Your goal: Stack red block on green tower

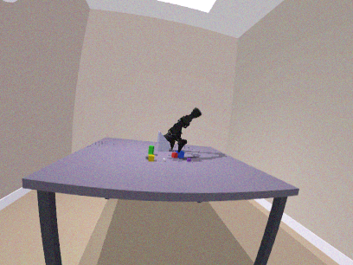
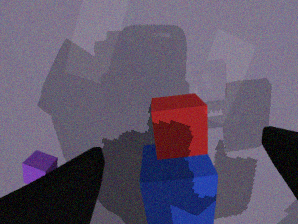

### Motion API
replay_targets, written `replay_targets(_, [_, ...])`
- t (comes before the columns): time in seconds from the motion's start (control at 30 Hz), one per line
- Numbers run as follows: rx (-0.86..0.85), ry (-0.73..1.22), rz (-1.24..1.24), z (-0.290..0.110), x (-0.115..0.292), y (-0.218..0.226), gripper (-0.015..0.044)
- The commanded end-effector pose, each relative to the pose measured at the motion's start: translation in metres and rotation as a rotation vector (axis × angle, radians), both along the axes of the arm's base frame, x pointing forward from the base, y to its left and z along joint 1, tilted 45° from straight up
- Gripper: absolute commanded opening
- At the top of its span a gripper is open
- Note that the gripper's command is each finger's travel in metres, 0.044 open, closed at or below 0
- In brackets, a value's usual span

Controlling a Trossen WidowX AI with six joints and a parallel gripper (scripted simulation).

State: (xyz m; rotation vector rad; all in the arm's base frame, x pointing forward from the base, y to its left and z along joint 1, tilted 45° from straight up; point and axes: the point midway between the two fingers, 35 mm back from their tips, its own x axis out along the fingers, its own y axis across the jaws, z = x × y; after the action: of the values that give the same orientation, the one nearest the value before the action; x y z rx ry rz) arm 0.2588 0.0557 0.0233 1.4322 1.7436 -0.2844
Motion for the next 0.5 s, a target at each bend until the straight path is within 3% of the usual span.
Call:
replay_targets(0.0, [0.007, 0.005, 0.000, -0.003, -0.001, 0.005, 0.0440])
replay_targets(0.47, [0.007, 0.005, -0.001, -0.019, 0.000, 0.021, 0.0440])
